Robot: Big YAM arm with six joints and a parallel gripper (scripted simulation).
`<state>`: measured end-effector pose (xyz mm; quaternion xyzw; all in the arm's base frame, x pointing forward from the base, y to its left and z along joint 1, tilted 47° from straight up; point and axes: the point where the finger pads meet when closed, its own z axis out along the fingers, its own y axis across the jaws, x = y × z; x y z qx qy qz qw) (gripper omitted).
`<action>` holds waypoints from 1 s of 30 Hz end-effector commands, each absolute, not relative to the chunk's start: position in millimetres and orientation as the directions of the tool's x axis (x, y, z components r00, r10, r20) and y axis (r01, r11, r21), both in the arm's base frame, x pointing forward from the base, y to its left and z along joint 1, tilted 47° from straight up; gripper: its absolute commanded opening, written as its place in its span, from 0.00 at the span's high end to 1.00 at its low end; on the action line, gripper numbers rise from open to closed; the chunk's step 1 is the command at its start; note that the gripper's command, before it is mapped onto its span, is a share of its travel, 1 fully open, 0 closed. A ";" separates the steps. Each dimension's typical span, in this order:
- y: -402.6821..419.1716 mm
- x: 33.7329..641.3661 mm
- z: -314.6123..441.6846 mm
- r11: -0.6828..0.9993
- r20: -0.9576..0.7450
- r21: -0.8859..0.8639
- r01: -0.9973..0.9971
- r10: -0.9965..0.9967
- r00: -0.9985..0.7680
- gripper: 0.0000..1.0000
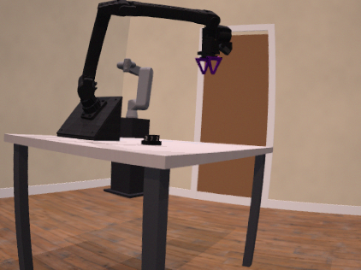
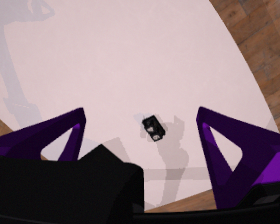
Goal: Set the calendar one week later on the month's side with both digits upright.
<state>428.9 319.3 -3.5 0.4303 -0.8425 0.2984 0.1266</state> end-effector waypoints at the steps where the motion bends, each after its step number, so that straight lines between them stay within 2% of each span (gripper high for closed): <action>1: 282.2 428.0 25.6 0.356 0.467 -0.350 -0.866 -0.736 -0.491 0.00; 11: 174.5 383.4 32.6 0.167 0.592 -0.276 -0.947 -0.746 -0.304 0.00; 15: 158.6 374.4 33.0 0.139 0.610 -0.260 -0.955 -0.743 -0.275 0.00; 21: 89.0 327.7 32.5 0.022 0.686 -0.177 -0.984 -0.714 -0.139 0.00; 30: 75.9 307.6 31.3 -0.042 0.706 -0.143 -0.989 -0.704 -0.072 0.00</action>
